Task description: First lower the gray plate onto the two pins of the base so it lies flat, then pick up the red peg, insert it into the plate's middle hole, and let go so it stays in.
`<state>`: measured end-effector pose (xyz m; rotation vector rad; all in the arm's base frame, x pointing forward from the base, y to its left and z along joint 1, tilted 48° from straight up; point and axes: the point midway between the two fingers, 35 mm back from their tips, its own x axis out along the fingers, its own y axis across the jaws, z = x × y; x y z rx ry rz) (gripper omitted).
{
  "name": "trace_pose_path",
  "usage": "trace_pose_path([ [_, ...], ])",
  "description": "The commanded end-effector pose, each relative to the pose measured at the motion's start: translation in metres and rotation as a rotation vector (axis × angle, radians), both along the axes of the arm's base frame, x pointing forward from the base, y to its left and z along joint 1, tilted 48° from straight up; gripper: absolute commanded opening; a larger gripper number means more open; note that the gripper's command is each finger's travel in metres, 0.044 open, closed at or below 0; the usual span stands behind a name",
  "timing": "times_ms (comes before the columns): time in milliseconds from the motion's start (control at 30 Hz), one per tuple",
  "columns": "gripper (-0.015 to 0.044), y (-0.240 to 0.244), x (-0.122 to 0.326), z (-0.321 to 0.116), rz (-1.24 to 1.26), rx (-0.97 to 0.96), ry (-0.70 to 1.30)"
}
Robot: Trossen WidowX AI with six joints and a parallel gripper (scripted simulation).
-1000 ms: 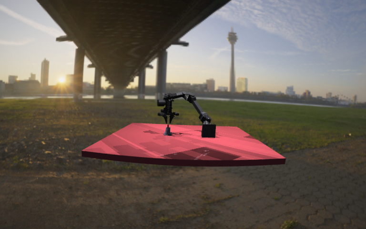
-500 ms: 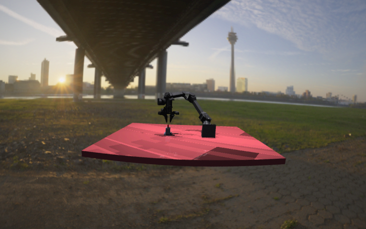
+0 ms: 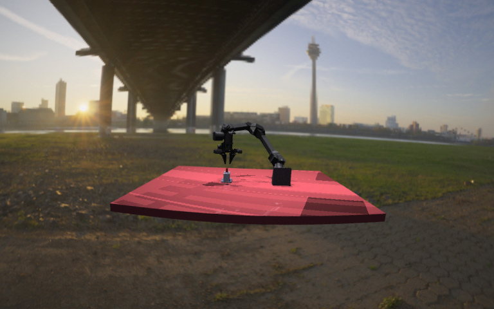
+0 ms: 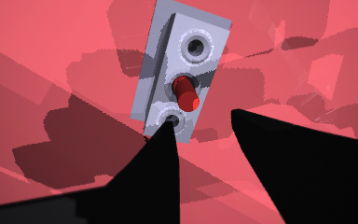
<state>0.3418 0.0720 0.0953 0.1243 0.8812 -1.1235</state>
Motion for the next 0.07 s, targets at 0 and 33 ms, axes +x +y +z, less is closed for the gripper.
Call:
trace_pose_path([
  [0, 0.015, 0.0024, -0.0004, 0.0023, -0.003, 0.007, -0.005],
  [33, 0.015, 0.0027, -0.0006, 0.0027, -0.003, 0.007, -0.005],
])
